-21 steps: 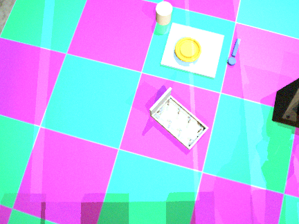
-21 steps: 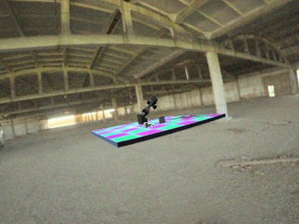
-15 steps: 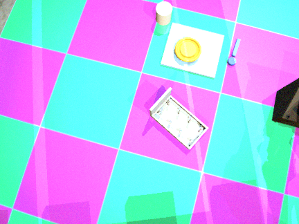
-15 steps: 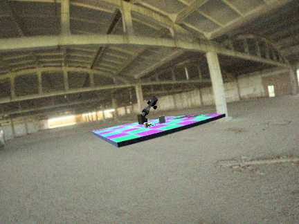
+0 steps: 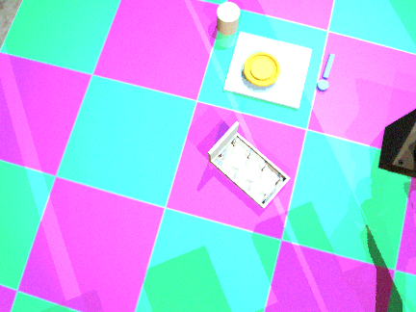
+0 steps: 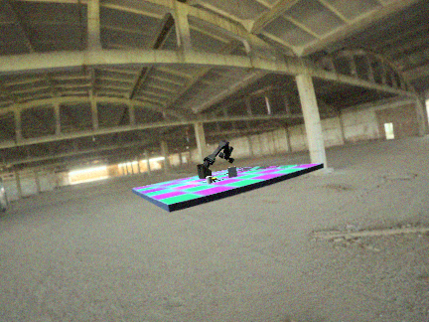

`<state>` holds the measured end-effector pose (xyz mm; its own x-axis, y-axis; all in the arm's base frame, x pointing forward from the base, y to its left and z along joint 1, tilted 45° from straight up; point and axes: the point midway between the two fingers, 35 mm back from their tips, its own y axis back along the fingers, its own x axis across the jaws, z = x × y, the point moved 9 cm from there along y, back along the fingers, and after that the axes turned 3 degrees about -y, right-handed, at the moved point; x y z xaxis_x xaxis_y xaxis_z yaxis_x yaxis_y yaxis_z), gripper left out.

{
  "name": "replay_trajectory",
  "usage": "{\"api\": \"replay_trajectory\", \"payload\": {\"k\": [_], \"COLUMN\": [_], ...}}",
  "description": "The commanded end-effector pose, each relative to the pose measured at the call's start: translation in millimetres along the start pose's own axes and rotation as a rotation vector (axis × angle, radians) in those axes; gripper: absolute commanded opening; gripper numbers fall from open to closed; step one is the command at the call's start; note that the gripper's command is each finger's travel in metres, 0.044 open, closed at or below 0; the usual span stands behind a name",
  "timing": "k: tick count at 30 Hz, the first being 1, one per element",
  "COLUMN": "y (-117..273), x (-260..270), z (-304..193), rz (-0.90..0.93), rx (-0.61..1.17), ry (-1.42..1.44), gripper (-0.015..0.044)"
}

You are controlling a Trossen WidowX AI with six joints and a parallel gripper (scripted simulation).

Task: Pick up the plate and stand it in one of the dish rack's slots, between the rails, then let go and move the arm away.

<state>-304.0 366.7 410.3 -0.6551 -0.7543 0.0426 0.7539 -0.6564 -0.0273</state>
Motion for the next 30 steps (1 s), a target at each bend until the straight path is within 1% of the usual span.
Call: {"api": "replay_trajectory", "payload": {"k": [1,8,15,30], "y": [14,48,90,203], "x": [-36,-100,-156,-248], "z": [4,12,20,35], "rz": [-0.082,-0.244,-0.408,-0.763], "rx": [-0.002,-0.008,0.003,0.062], "ry": [0.034,0.098,0.167,0.307], "gripper": [0.04,0.04,0.04,0.04]}}
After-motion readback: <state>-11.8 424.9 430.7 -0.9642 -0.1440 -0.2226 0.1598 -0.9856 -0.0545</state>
